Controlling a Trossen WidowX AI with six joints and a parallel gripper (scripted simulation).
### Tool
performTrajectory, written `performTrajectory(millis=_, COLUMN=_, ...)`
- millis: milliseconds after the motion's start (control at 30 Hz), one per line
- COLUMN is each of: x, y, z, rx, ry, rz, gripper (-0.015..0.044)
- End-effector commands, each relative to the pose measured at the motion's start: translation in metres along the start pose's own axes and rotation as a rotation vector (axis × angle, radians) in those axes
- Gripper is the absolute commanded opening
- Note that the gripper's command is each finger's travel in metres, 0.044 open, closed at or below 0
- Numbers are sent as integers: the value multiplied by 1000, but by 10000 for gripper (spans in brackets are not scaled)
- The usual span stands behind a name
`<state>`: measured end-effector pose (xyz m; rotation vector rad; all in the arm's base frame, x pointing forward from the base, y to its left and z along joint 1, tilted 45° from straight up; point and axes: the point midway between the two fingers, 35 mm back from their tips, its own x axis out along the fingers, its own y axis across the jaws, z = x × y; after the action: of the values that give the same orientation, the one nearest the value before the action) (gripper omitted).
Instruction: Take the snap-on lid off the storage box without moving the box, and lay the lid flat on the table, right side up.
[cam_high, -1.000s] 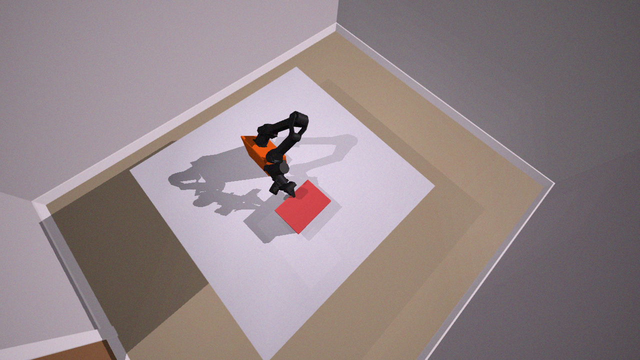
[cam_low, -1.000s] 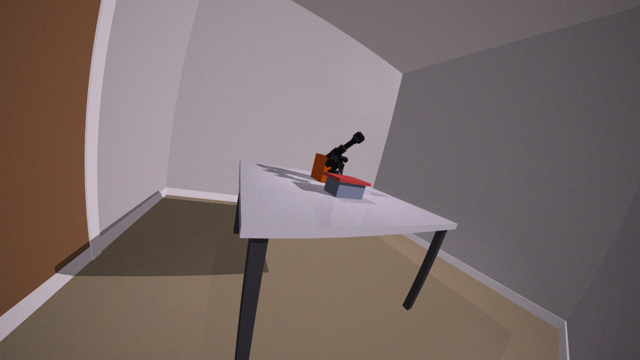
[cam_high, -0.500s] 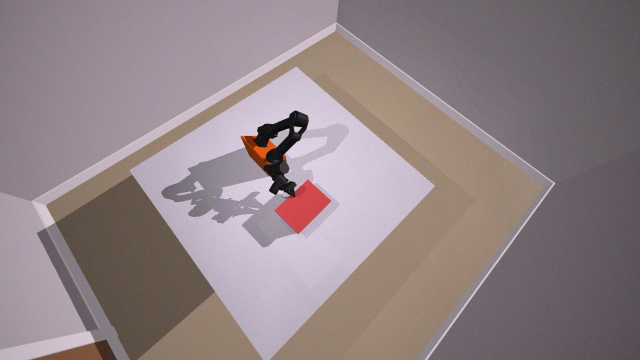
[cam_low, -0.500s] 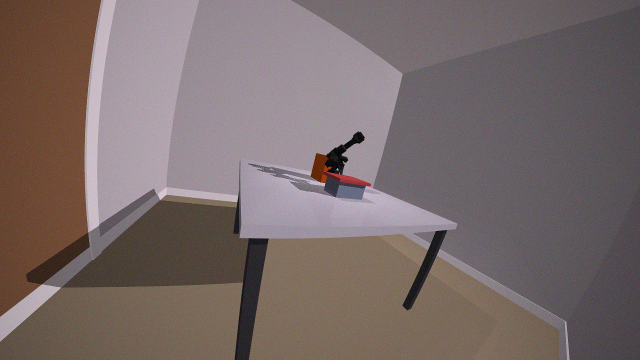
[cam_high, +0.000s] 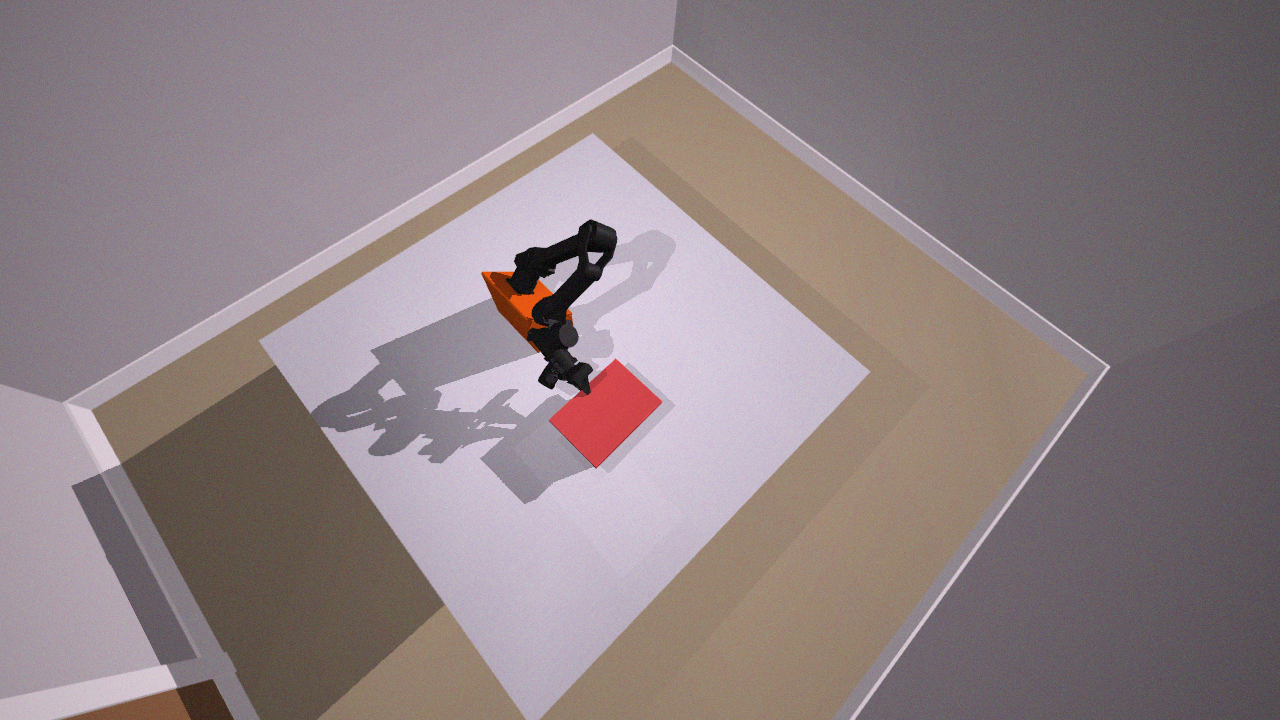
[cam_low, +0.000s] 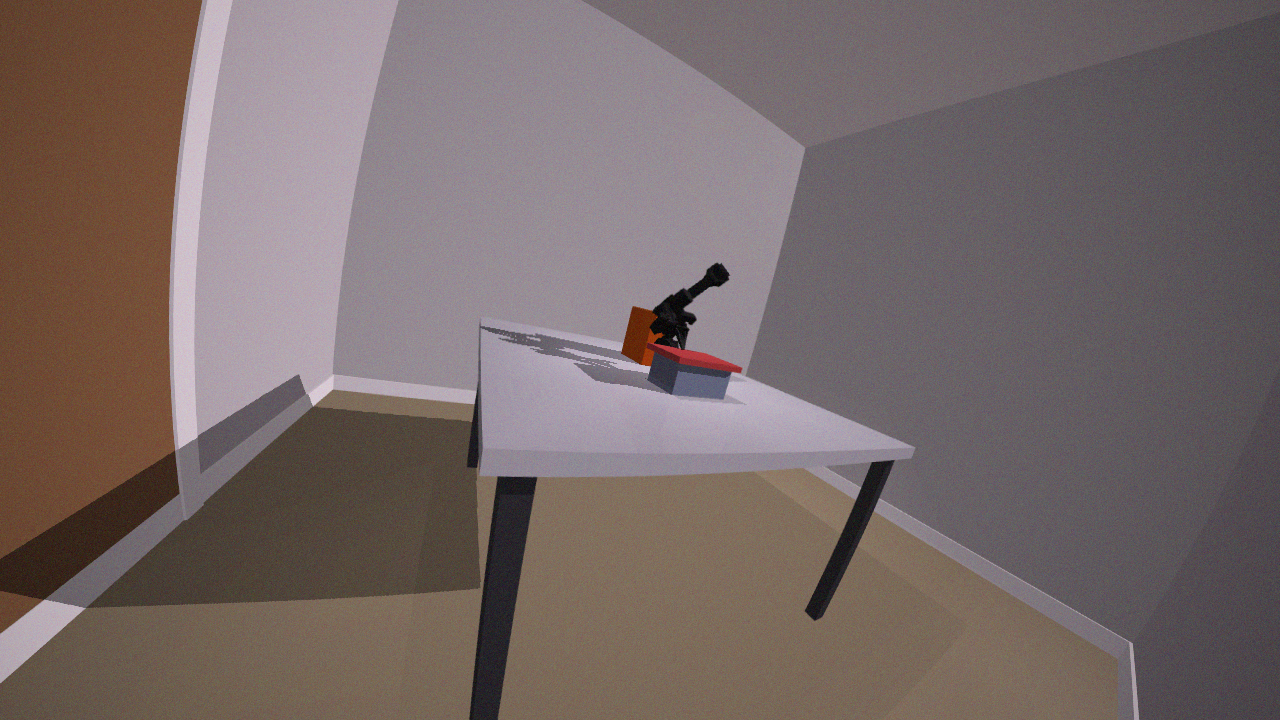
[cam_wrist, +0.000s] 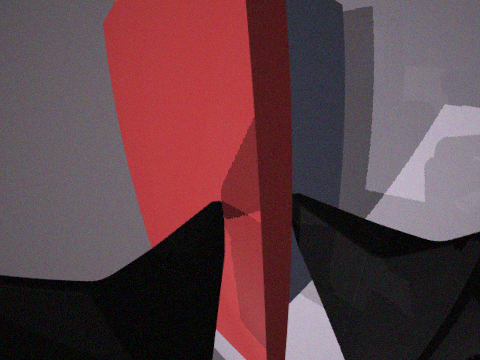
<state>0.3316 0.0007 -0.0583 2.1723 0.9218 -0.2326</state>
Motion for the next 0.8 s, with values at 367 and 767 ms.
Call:
performTrajectory(millis=367, x=-4, y=4, z=0, rx=-4, ry=1, rz=5, gripper=0)
performTrajectory(millis=767, x=-6, y=5, z=0, rx=-4, ry=1, rz=5, gripper=0)
